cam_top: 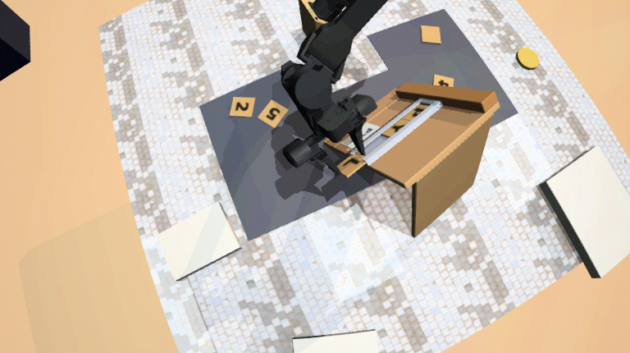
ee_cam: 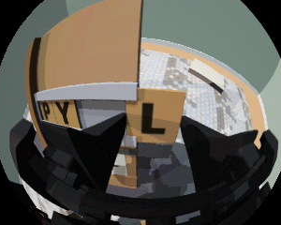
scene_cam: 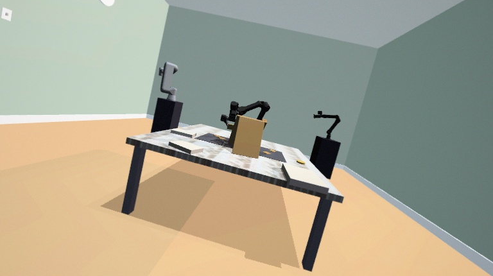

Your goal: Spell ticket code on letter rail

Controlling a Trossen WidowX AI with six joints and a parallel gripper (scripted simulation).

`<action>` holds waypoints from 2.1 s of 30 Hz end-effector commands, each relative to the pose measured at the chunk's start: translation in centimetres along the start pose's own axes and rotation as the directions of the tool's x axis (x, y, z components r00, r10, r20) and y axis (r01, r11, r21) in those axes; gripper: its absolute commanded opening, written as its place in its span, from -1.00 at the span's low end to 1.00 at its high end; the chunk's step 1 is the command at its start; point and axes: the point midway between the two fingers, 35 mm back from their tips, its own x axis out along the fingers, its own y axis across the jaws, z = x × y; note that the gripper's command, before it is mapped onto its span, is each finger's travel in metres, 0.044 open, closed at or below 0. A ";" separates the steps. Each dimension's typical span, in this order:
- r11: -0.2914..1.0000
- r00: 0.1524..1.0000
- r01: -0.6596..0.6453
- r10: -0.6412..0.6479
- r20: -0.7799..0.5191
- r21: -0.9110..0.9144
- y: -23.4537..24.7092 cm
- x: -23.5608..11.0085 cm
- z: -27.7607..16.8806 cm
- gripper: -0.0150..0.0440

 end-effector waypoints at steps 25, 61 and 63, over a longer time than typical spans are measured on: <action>1.000 1.000 0.005 -0.005 -0.002 0.006 1.5 0.0 -0.1 -0.49; 1.000 1.000 0.005 -0.005 -0.002 0.008 3.2 0.0 -0.1 -0.49; 1.000 1.000 0.005 -0.005 -0.002 0.008 3.4 0.0 -0.2 -0.49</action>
